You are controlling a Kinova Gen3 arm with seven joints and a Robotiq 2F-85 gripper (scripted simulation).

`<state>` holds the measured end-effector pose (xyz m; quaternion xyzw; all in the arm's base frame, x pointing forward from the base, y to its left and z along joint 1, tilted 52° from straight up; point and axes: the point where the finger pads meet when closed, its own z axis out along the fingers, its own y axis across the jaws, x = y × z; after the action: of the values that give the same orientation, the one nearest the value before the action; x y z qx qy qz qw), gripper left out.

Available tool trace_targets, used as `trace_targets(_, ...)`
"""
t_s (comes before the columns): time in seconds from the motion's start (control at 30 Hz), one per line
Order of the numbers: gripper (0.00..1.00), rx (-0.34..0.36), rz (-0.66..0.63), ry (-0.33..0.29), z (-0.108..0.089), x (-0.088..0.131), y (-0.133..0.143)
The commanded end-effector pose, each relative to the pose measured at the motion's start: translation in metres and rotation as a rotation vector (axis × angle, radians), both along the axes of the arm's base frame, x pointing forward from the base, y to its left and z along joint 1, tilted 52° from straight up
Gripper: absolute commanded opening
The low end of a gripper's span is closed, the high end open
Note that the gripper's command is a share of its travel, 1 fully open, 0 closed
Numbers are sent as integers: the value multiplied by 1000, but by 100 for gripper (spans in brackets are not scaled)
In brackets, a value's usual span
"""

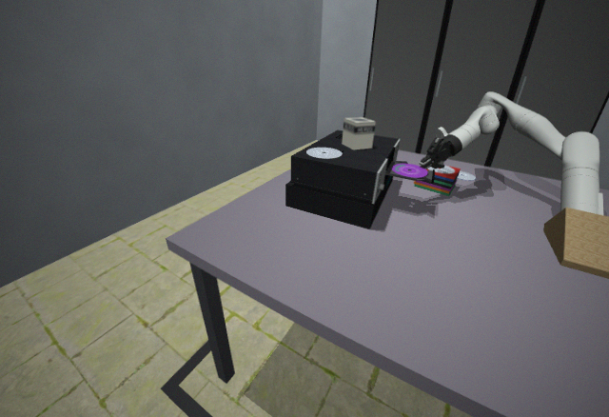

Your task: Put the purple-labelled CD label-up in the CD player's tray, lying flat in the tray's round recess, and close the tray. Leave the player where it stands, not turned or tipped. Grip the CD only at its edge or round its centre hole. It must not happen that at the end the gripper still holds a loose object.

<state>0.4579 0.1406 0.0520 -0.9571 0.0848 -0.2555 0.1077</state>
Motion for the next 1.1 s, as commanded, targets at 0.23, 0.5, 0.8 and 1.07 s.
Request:
trace_targets(0.23, 24, -5, -10, -3, 1, 2, 2)
trace_targets(0.5, 24, -19, -19, -1, 2, 3, 3)
trace_targets(0.8, 24, -52, -48, 14, 1, 2, 2)
trace_targets(1.07, 24, -82, -67, 22, 1, 2, 3)
